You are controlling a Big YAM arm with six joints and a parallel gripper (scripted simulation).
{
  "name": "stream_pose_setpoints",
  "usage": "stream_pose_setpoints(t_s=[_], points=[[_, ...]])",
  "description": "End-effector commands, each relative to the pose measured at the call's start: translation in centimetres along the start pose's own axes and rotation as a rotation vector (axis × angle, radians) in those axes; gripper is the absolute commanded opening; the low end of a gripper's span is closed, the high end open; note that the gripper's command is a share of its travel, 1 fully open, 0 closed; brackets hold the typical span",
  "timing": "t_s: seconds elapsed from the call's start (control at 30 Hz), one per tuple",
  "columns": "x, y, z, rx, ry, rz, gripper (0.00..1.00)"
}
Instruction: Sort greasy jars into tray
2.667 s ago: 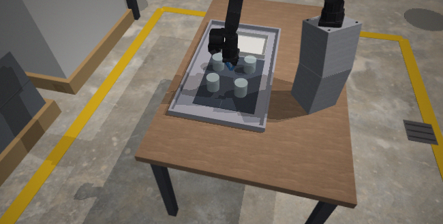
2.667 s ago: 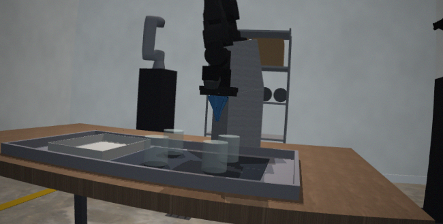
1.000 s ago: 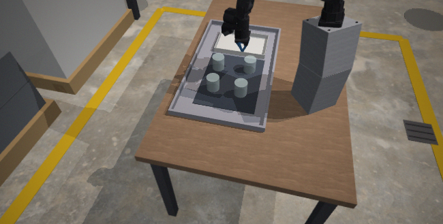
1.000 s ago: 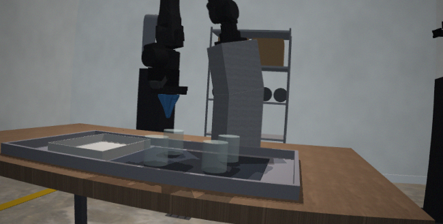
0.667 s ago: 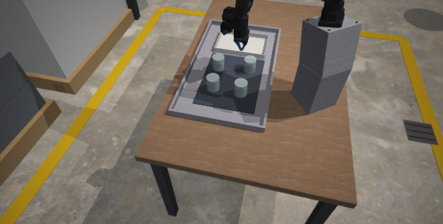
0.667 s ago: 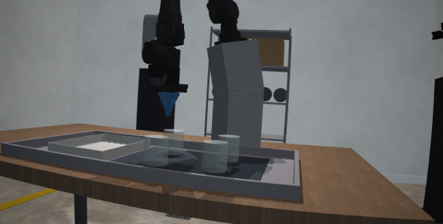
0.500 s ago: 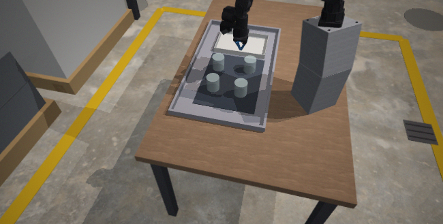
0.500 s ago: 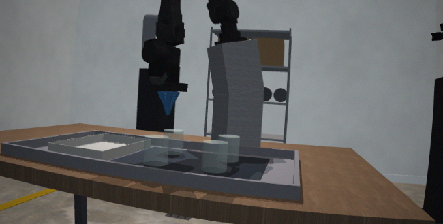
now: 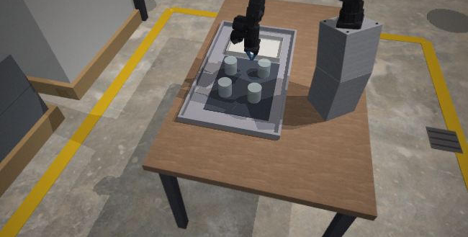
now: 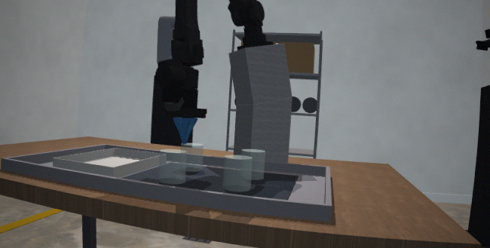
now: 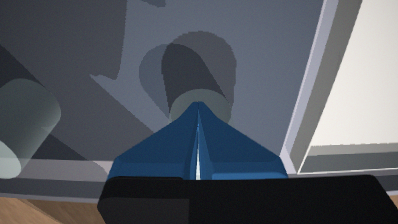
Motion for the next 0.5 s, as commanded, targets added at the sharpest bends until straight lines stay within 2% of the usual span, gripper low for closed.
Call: stream_pose_setpoints(t_s=[0.0,0.03,0.47], points=[[0.0,1.72,-0.39,-0.001,-0.006,-0.007,0.0],[0.0,2.2,-0.39,-0.001,-0.006,-0.007,0.0],[0.0,2.2,-0.39,-0.001,-0.006,-0.007,0.0]])
Point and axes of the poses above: the point where the finger pads meet when closed, its own y axis out along the fingers, its own z axis across the jaws, x = y × z, the point moved 5 cm from there along -y, back along the fingers, and after that the axes turned 13 degrees about -y, right-handed, at the moved point
